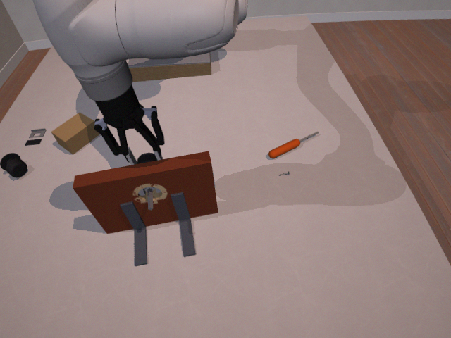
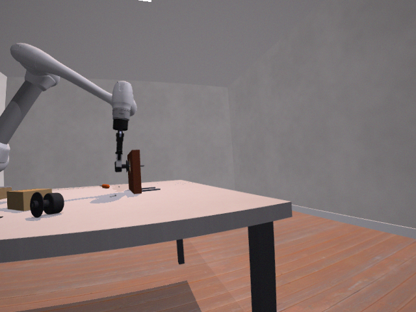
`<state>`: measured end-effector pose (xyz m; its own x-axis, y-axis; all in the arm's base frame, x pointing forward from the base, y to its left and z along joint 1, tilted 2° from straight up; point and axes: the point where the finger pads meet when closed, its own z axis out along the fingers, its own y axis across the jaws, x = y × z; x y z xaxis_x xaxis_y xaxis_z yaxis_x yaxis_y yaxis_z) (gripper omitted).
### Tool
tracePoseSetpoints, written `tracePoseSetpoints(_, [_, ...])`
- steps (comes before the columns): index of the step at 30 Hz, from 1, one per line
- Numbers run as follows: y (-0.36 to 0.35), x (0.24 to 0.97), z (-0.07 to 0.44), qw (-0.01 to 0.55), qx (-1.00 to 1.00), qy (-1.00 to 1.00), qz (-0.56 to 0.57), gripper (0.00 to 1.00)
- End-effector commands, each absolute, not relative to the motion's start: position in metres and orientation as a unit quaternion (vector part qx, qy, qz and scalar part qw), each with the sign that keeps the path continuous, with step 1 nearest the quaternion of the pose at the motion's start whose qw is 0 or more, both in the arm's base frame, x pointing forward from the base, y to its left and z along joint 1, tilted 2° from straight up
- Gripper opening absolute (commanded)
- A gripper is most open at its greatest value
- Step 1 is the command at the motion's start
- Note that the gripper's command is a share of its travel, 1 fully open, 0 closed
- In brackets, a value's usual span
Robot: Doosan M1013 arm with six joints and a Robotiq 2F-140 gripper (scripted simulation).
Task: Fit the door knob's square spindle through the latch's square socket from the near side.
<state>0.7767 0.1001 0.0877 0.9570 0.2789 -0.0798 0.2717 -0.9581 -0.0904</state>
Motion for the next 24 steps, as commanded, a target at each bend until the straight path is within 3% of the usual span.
tracePoseSetpoints(1, [0.1031,0.7775,0.0888,0.041,-0.988,-0.138,0.048,0.42])
tracePoseSetpoints(24, [0.1044,0.7823,0.0887,0.041,-0.988,-0.138,0.048,0.42])
